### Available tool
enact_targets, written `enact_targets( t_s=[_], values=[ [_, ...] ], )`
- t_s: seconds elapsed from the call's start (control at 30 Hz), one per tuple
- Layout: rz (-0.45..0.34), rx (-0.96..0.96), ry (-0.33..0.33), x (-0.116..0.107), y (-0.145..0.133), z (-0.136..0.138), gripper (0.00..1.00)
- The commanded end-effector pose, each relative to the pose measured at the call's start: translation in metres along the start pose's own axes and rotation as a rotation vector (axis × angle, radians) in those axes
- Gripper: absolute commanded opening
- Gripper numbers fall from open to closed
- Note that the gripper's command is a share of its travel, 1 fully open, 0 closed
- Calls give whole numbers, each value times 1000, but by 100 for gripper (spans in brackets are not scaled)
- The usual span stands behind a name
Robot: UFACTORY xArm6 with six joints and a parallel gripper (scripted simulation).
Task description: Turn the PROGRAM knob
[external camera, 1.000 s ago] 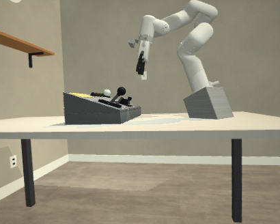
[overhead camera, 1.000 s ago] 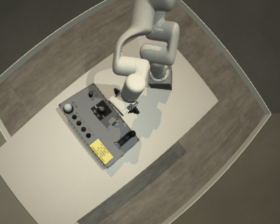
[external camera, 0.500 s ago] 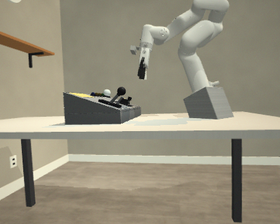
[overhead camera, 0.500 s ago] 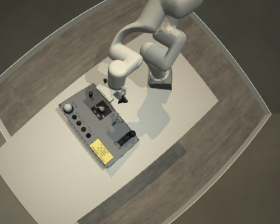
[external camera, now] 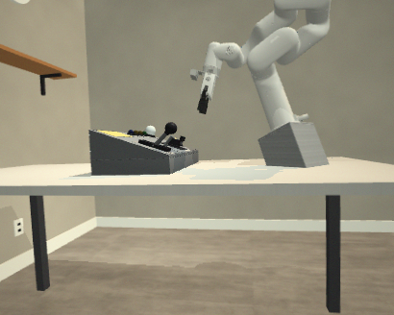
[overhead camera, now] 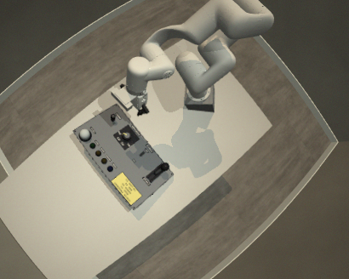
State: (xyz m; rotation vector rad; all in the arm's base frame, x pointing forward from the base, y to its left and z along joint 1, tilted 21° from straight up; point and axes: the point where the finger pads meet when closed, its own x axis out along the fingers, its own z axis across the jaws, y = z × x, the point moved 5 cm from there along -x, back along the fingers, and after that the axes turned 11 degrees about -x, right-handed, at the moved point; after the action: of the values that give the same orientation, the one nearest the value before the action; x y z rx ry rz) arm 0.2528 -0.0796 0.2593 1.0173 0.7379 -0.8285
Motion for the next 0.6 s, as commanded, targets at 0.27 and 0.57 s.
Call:
enact_targets(
  t_s=[0.27,0.57],
  values=[
    [40,-8,-32,-4,-13,28,100],
    [40,-8,-32,-4,-13,28,100]
  ],
)
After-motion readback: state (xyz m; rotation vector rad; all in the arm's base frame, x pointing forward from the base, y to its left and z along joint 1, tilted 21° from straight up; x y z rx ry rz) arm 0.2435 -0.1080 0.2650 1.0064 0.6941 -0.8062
